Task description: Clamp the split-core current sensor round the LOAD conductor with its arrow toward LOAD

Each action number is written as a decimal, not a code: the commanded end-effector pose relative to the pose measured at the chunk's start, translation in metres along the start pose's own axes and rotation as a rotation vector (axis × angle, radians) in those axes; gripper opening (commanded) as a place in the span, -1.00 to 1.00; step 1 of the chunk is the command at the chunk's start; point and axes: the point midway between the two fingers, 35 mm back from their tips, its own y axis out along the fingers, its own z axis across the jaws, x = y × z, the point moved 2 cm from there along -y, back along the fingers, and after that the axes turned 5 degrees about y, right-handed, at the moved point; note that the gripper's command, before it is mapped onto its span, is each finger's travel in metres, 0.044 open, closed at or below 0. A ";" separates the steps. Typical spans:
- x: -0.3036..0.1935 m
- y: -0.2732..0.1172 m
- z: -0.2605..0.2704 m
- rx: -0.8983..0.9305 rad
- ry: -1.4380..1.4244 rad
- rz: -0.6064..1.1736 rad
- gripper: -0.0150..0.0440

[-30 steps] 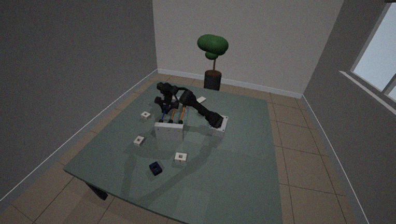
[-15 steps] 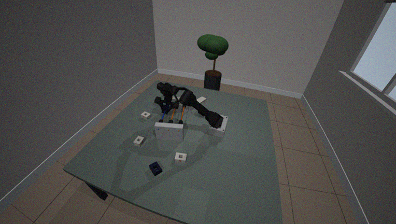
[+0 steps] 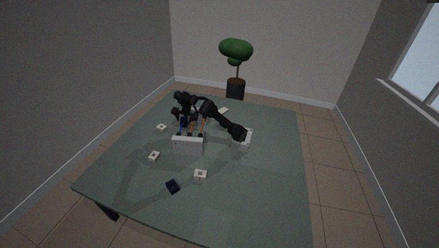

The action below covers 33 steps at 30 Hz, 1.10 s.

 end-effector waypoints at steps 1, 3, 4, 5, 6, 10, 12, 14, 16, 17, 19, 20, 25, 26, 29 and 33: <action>0.000 0.000 0.000 0.000 0.000 0.000 0.91; 0.000 0.000 0.000 0.000 0.000 0.000 0.73; 0.000 0.000 0.000 0.000 0.000 0.000 0.64; 0.000 0.000 0.000 0.000 0.000 0.000 0.60; 0.000 0.000 0.000 0.000 0.000 0.000 0.58; 0.000 0.000 0.000 0.000 0.000 0.000 0.49; 0.000 0.000 0.000 0.000 0.000 0.000 0.44; 0.000 0.000 0.000 0.000 0.000 0.000 0.39; 0.000 0.000 0.000 0.000 0.000 0.000 0.35; 0.000 0.000 0.000 0.000 0.000 0.000 0.33; 0.000 0.000 0.000 0.000 0.000 0.000 0.28; 0.000 0.000 0.000 0.000 0.000 0.000 0.26; 0.000 -0.001 0.000 0.001 0.000 0.000 0.01; 0.000 -0.001 0.000 0.002 -0.001 0.000 -0.08; 0.000 -0.004 0.001 0.007 -0.002 0.001 -0.34; 0.000 0.000 0.000 -0.001 0.002 0.000 -0.49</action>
